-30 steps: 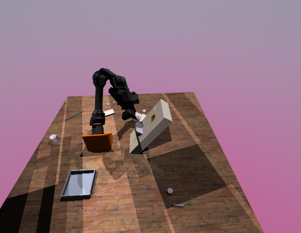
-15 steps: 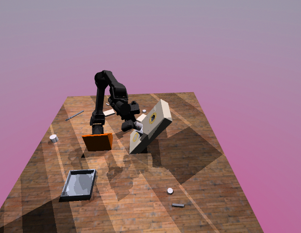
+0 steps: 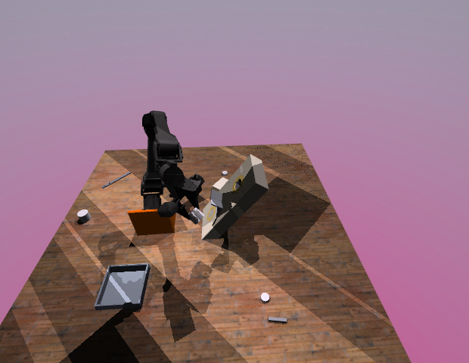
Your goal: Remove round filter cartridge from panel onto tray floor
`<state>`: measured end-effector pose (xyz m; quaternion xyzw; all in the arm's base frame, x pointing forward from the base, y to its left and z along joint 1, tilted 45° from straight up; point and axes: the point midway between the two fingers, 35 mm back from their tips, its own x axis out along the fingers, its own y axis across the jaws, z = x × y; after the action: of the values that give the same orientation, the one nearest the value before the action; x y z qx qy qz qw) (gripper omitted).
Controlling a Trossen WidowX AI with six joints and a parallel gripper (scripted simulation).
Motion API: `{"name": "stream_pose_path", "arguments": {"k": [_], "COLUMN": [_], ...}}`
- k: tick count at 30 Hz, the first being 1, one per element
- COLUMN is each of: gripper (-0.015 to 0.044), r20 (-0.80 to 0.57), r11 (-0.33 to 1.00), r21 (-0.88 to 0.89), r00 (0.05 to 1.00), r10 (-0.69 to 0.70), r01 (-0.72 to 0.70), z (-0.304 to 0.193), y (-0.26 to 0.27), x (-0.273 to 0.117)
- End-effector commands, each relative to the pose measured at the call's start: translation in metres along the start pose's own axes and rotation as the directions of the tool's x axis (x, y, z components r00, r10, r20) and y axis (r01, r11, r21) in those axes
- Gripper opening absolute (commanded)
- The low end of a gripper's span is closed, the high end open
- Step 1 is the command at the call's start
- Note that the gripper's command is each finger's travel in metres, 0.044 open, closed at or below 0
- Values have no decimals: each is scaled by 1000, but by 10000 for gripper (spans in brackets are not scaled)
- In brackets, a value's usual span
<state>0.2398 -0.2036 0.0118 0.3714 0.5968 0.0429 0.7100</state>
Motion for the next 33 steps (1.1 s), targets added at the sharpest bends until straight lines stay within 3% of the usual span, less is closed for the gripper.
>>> {"name": "stream_pose_path", "arguments": {"k": [1, 9, 18, 33], "gripper": [0, 0, 0, 0], "r20": [1, -29, -34, -154], "r11": [976, 827, 812, 533], "r21": [193, 502, 520, 751], "r00": [994, 960, 956, 888], "r10": [-108, -279, -290, -434], "r01": [106, 255, 265, 390], "z": [-7, -28, -33, -137], "y": [-41, -106, -113, -195], "x": [-6, -17, -16, 17]}}
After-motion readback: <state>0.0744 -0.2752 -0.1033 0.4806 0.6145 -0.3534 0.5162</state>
